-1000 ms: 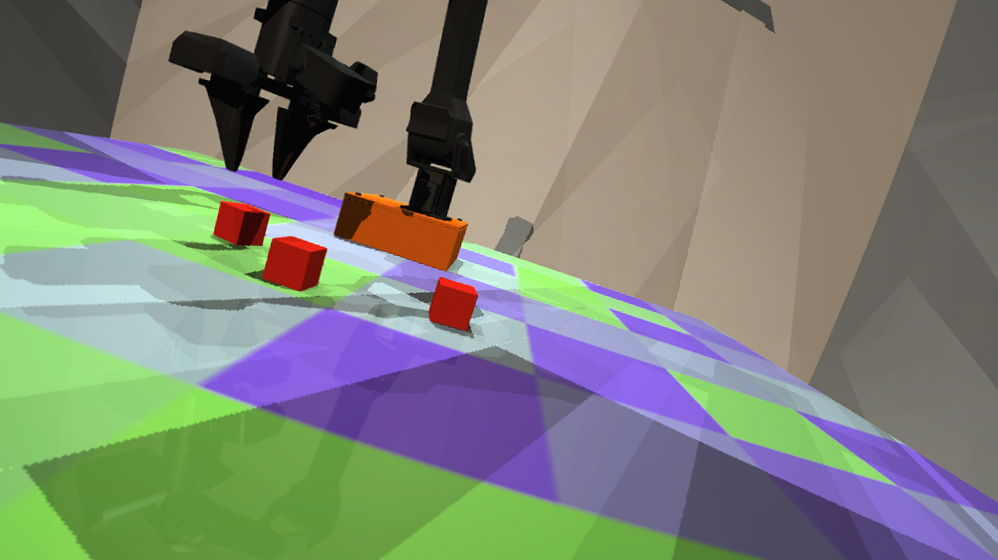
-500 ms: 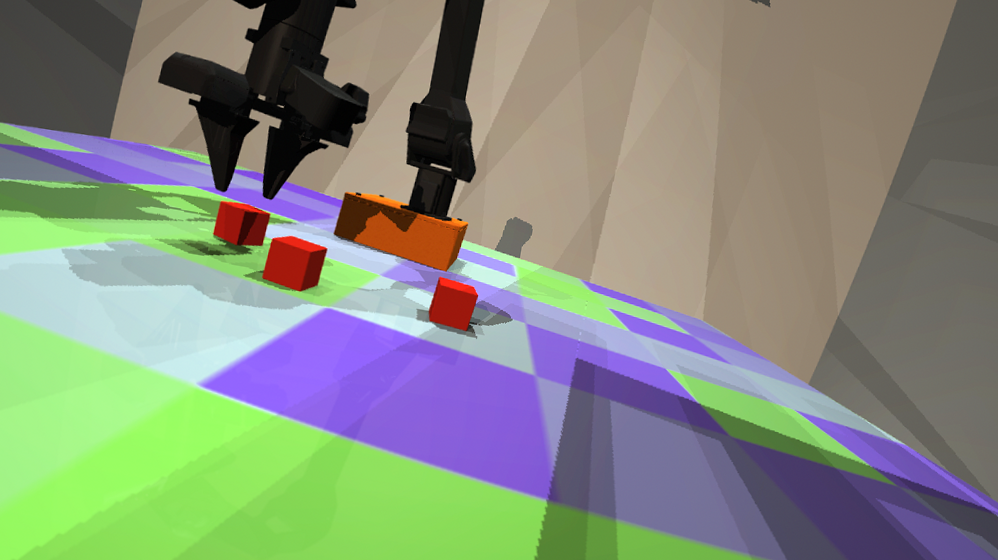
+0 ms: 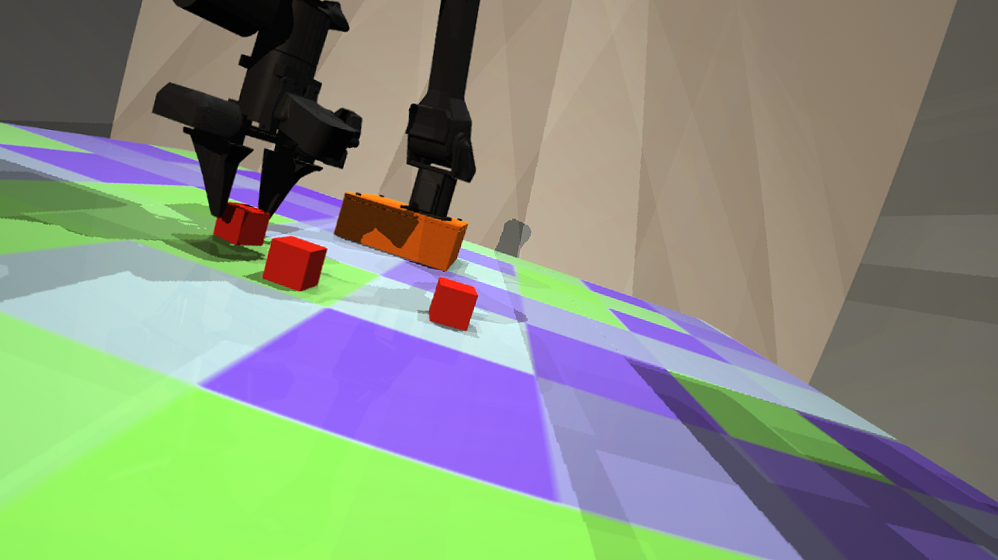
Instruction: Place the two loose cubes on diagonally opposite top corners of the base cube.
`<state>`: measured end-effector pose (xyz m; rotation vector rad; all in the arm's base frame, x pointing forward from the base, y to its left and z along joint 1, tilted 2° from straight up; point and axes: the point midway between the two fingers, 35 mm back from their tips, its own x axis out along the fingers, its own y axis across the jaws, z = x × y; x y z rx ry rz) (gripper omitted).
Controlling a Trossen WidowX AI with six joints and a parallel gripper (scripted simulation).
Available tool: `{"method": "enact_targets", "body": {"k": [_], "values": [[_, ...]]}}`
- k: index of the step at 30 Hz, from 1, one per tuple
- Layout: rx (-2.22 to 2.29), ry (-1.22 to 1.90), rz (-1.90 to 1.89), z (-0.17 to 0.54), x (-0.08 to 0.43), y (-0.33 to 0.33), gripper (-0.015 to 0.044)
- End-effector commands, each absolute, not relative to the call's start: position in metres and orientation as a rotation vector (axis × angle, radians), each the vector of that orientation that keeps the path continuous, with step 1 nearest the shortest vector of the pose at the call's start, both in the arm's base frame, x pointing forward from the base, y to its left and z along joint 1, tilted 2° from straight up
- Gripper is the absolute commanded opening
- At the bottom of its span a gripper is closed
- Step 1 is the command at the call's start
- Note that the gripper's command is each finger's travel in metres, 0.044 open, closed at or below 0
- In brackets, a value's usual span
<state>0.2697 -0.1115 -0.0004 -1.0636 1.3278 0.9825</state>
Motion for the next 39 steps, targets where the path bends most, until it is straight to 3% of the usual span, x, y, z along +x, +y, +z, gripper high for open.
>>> {"method": "enact_targets", "body": {"k": [1,5,39], "values": [[-1.056,1.328,0.996,-0.005,0.268,-0.11,0.0212],[-1.056,1.328,0.996,-0.005,0.268,-0.11,0.0108],[-1.056,1.328,0.995,0.087,0.271,-0.108,0.0105]]}}
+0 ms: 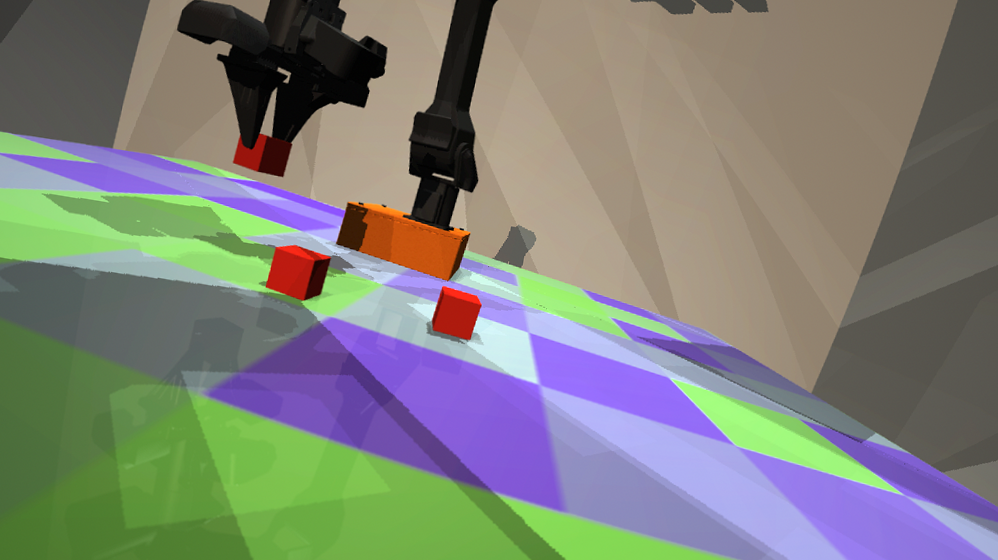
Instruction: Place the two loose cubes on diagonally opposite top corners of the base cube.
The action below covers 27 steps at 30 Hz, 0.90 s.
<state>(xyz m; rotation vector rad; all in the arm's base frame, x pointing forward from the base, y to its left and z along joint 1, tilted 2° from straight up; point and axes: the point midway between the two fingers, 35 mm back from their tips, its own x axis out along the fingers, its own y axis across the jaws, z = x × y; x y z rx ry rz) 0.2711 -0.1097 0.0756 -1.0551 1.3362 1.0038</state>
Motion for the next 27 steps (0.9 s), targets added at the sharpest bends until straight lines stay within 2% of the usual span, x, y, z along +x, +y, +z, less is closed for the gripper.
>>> {"method": "enact_targets", "body": {"k": [1,9,27], "values": [[-1.056,1.328,0.995,0.09,0.271,-0.108,0.0105],[-1.044,1.334,0.983,0.104,0.269,-0.105,0.0105],[-0.702,1.459,0.65,0.092,0.291,-0.057,0.0105]]}}
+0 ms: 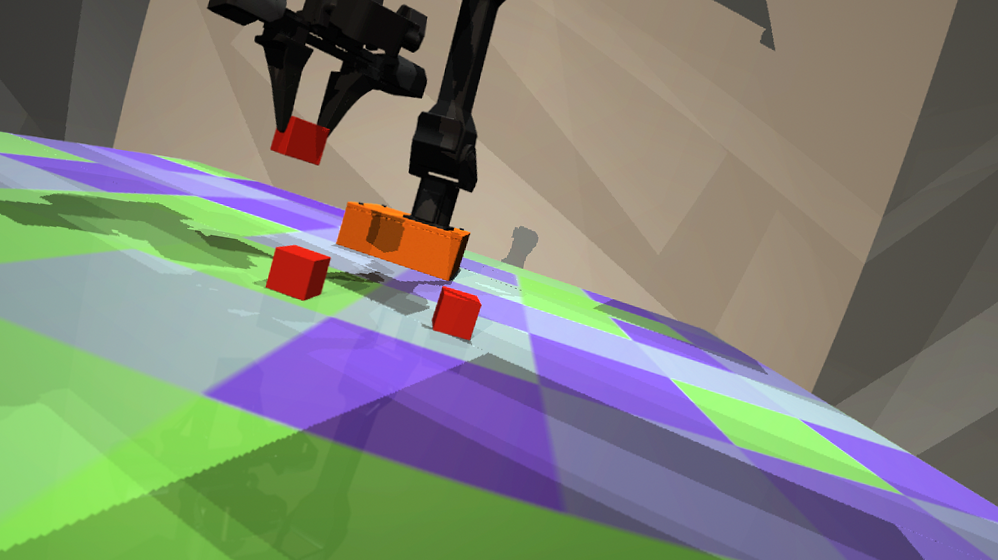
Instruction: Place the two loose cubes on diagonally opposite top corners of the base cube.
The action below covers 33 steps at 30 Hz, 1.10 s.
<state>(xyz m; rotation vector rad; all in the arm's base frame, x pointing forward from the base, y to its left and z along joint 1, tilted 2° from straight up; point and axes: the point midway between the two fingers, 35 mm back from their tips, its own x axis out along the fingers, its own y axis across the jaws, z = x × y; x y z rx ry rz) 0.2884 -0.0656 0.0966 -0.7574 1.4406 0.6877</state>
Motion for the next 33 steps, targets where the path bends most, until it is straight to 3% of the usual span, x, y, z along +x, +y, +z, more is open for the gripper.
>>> {"method": "enact_targets", "body": {"k": [1,33], "values": [[-0.682,1.465,0.631,0.091,0.292,-0.054,0.0105],[-0.049,1.554,0.021,0.069,0.308,0.041,0.0105]]}}
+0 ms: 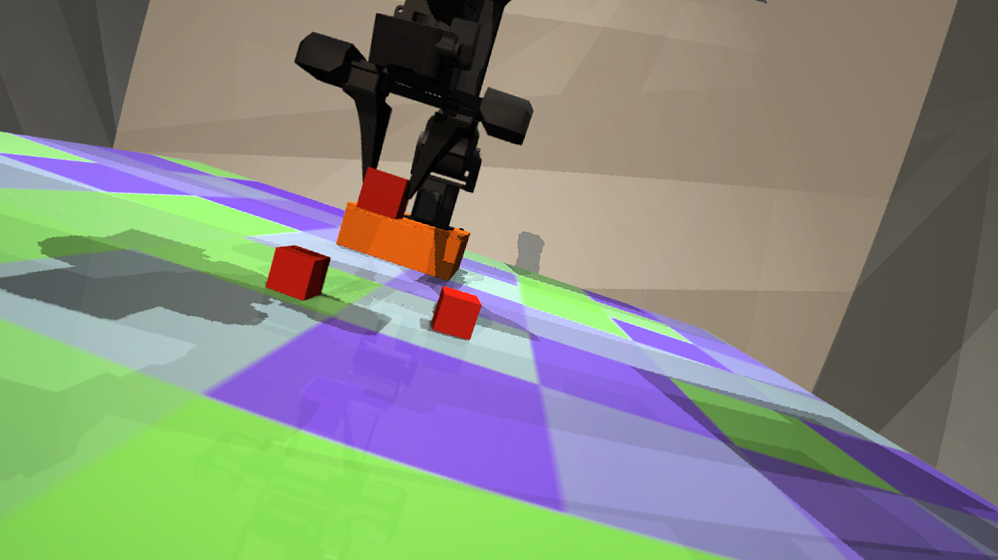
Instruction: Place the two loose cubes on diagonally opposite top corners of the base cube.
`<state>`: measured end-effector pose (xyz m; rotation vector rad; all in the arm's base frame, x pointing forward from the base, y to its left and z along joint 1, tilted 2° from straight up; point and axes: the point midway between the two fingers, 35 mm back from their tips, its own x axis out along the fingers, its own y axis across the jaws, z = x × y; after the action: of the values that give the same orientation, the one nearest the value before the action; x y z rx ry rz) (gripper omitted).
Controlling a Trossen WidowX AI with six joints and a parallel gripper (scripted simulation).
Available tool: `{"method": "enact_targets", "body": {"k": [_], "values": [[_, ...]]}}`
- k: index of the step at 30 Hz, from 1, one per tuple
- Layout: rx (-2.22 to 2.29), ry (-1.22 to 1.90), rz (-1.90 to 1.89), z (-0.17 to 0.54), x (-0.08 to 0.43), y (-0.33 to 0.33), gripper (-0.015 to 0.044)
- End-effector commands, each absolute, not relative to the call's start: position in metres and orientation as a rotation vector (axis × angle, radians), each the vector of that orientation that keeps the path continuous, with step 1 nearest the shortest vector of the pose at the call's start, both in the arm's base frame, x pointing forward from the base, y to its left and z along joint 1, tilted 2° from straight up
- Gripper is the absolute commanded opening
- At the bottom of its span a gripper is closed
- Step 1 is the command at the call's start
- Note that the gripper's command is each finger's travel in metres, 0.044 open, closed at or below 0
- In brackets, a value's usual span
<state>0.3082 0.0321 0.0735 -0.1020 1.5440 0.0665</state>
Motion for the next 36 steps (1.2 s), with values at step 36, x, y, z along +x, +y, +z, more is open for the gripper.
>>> {"method": "enact_targets", "body": {"k": [36], "values": [[0.383,1.514,-0.405,0.053,0.302,0.104,0.0105]]}}
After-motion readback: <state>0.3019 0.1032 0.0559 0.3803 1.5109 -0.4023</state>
